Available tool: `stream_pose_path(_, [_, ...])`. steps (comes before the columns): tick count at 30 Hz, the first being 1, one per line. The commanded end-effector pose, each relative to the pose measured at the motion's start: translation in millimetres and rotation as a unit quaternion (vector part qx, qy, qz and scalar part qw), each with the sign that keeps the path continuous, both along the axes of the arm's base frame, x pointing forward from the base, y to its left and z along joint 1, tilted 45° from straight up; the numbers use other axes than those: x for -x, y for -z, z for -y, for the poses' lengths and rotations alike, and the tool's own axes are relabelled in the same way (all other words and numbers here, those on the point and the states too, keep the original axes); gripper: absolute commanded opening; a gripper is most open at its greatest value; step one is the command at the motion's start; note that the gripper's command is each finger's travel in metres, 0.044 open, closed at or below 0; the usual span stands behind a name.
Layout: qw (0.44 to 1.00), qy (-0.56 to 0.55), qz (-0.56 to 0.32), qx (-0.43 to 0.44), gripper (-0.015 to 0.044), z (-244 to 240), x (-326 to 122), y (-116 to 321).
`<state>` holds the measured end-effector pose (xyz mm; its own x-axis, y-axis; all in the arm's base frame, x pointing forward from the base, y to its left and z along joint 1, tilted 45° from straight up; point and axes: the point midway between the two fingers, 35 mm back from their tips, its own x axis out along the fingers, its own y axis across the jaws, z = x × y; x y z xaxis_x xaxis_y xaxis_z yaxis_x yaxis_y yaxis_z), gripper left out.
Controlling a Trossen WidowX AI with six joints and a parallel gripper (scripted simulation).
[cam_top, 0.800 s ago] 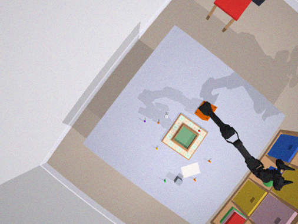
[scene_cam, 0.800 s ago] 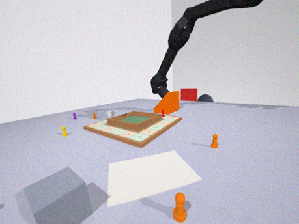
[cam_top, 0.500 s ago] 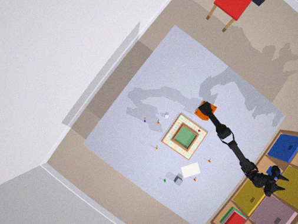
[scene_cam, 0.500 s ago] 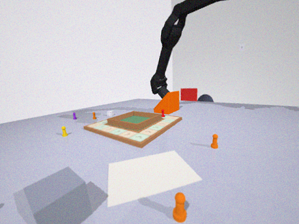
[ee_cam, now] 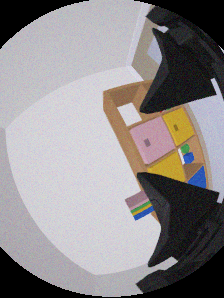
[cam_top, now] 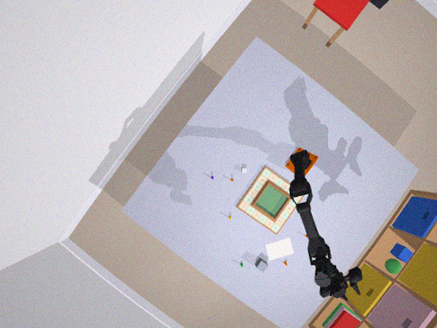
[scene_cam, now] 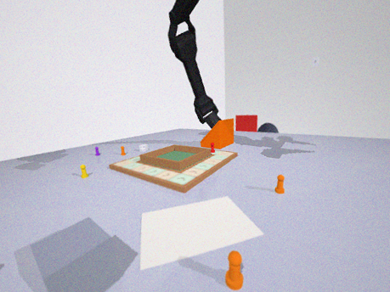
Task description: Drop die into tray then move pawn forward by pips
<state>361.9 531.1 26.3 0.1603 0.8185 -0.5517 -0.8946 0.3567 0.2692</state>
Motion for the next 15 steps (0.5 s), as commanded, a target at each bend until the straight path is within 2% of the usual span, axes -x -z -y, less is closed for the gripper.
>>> stream_pose_path(1, [0.996, 0.067, 0.026, 0.061, 0.0275, 60.3, -42.9, -12.1])
stream_pose_path(8, [0.97, 0.168, 0.058, 0.168, 0.0275, 175.6, -91.7, -39.6])
stream_pose_path(15, [0.923, 0.248, 0.07, 0.287, 0.0275, 300.5, -104.2, -66.0])
